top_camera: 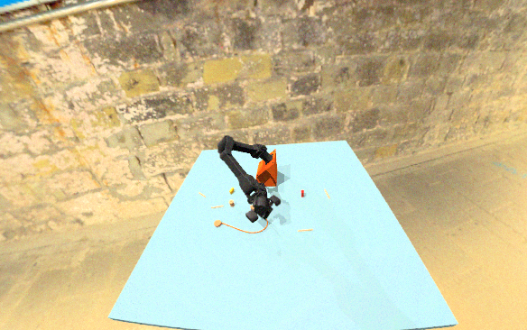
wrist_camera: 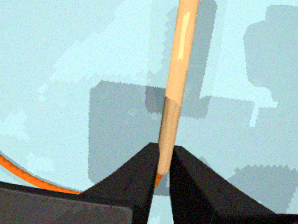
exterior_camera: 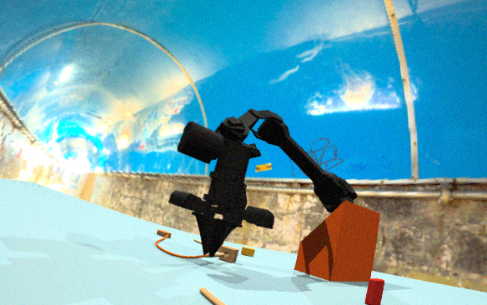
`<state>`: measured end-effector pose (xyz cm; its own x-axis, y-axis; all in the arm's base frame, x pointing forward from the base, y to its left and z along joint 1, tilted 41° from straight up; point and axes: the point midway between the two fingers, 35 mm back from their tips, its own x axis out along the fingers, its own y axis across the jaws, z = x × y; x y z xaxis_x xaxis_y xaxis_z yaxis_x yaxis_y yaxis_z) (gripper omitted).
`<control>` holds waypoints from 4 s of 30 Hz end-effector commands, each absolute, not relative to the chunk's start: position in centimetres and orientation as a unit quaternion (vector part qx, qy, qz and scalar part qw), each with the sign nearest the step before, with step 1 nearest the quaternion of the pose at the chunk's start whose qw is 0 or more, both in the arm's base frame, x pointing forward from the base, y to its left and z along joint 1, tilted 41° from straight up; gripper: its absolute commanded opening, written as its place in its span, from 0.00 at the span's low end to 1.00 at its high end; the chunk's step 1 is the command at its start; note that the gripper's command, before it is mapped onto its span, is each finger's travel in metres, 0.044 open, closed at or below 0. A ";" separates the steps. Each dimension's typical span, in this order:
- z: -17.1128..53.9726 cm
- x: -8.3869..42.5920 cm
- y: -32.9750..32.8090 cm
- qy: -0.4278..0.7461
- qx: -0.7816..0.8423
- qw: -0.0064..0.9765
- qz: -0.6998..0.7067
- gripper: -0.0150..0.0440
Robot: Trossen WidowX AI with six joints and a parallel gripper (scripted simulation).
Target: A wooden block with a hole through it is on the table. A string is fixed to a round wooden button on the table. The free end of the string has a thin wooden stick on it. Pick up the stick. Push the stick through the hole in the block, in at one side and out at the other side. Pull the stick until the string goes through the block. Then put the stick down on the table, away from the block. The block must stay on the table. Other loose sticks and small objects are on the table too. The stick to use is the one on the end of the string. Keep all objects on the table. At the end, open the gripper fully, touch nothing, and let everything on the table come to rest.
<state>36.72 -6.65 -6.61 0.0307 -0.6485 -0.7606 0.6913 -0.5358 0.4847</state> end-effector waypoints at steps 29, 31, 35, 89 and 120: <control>-5.1 34.3 -8.4 0.021 0.533 0.484 -0.694 0.25; -5.0 34.1 -8.5 0.021 0.533 0.484 -0.694 0.25; -4.8 33.7 -8.8 0.021 0.533 0.484 -0.694 0.25; 2.8 30.9 -6.0 0.166 0.420 0.588 -0.672 0.46; 4.6 27.5 -8.3 0.690 -0.379 0.607 -0.110 0.46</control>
<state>29.01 -7.37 3.90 0.0337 -0.6486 -0.7604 0.3514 0.7199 -0.5985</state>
